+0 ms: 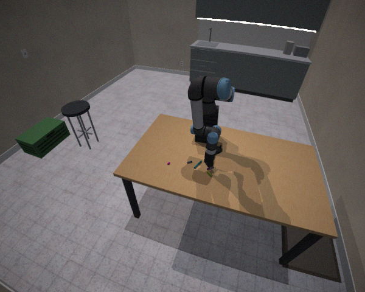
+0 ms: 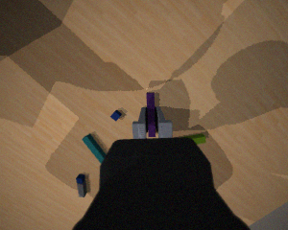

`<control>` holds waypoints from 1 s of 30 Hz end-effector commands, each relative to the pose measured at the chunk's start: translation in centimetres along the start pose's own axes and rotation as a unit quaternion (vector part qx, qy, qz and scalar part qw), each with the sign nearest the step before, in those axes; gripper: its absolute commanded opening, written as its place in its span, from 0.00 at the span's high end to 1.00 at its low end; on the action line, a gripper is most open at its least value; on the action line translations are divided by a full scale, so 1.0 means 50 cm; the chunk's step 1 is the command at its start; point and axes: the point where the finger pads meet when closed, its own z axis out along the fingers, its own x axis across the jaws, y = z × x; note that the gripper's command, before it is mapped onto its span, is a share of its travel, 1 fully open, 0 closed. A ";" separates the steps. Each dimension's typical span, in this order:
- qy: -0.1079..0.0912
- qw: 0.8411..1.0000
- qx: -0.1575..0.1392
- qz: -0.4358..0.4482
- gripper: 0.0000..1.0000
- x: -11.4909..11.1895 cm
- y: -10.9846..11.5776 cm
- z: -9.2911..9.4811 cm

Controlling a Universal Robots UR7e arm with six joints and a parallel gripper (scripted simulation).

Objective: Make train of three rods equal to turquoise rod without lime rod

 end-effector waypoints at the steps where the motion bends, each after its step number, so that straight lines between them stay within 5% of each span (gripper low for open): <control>1: 0.001 1.000 -0.001 0.001 0.76 0.001 0.003 0.000; 17: 0.000 1.000 0.000 0.000 0.76 -0.001 0.000 -0.012; 30: 0.000 1.000 0.000 0.000 0.76 -0.001 -0.001 -0.105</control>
